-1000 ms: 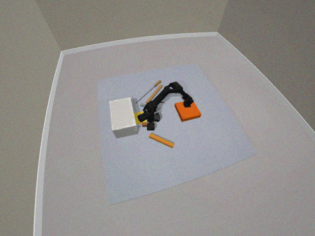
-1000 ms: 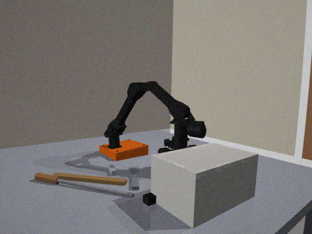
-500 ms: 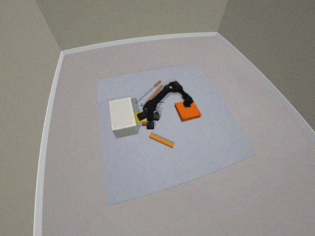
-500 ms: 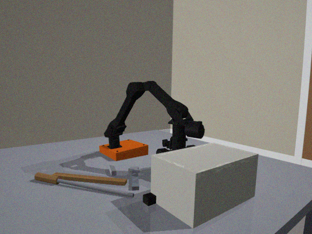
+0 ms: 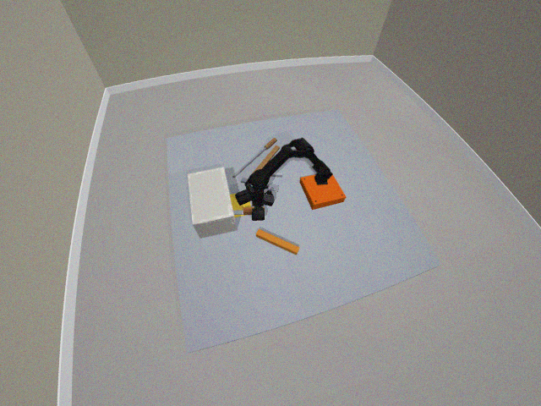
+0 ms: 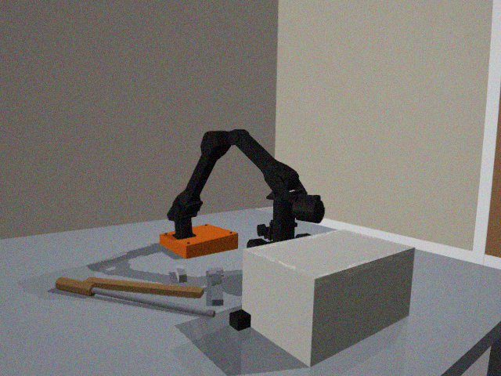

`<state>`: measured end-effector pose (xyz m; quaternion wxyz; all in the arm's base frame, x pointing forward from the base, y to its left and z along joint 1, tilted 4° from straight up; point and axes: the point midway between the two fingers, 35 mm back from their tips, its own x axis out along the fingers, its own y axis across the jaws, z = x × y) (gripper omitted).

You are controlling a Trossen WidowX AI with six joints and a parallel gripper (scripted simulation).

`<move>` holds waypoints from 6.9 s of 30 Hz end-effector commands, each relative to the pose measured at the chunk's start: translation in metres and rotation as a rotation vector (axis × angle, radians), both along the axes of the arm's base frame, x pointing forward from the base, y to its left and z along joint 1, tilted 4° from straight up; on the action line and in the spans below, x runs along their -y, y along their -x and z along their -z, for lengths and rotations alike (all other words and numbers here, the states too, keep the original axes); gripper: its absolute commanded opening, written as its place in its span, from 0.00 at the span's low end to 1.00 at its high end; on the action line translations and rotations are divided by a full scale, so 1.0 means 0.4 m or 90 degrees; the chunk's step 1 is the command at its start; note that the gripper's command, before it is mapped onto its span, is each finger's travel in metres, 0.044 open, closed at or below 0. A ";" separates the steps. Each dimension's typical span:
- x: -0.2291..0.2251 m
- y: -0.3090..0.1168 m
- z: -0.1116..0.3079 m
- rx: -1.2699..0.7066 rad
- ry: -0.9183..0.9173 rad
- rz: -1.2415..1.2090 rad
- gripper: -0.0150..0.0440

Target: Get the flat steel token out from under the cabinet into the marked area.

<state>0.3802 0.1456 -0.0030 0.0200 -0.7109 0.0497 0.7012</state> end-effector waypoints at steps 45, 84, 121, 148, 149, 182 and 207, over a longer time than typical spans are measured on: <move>-0.013 0.116 0.007 -0.002 0.006 0.002 0.25; -0.031 0.233 0.011 -0.004 0.006 0.002 0.25; -0.051 0.363 0.014 -0.007 0.005 0.002 0.25; -0.063 0.409 0.011 -0.007 0.004 0.024 0.25; -0.063 0.409 0.010 -0.006 0.004 0.029 0.25; -0.063 0.408 0.005 0.001 0.004 0.194 0.25; -0.004 0.384 0.002 0.002 0.005 0.210 0.25</move>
